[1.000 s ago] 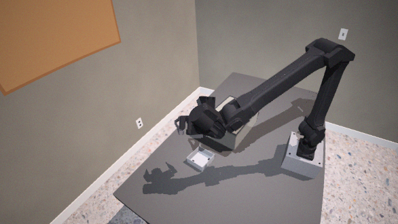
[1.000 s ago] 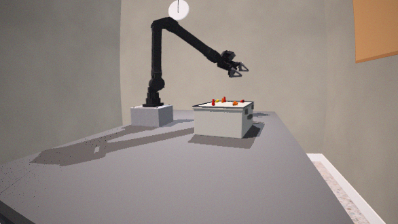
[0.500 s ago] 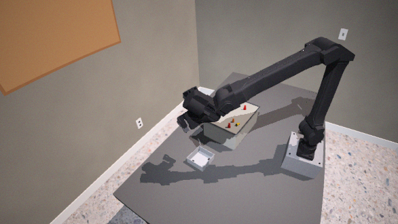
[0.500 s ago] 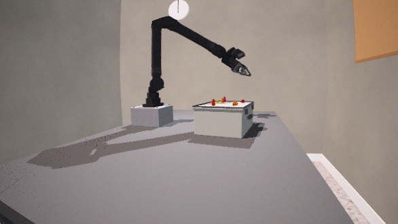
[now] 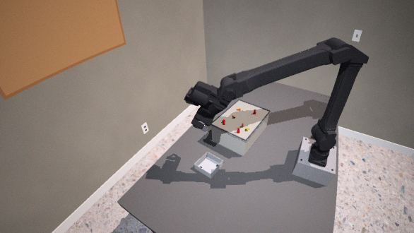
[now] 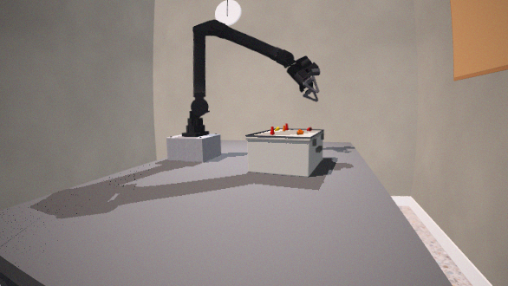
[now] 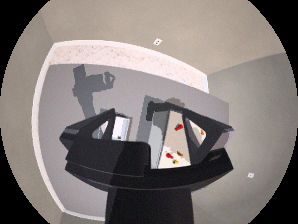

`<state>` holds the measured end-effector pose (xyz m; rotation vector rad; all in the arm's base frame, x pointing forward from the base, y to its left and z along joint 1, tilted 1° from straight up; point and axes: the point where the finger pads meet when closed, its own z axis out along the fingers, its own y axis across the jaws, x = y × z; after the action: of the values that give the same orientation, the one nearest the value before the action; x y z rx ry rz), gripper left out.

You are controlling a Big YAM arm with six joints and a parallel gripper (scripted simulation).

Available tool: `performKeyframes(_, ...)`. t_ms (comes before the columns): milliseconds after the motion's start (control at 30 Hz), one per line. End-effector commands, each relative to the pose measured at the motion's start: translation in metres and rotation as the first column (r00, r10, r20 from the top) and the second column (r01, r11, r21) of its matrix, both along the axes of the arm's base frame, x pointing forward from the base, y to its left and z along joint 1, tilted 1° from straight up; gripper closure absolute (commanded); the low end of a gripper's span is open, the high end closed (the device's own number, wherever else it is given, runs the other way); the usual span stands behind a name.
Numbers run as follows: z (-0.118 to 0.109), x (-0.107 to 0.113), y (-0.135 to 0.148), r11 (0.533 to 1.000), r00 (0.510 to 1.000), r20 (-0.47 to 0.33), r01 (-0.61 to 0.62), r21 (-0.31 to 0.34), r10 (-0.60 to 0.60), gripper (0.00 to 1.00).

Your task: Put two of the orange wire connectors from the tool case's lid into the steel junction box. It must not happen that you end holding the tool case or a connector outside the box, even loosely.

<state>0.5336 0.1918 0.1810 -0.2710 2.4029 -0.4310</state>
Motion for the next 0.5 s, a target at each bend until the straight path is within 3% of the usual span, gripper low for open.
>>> performKeyframes(0,0.043,0.017,-0.011,0.992,0.994,-0.031,-0.106,-0.074,0.104,0.00)
performKeyframes(100,0.042,0.017,-0.011,0.992,0.994,-0.032,-0.107,-0.074,0.104,0.00)
performKeyframes(167,0.040,0.014,-0.027,0.969,0.970,-0.147,-0.214,-0.127,0.195,0.00)
performKeyframes(467,0.044,0.005,-0.054,0.901,0.882,-0.328,-0.404,-0.157,0.338,0.00)
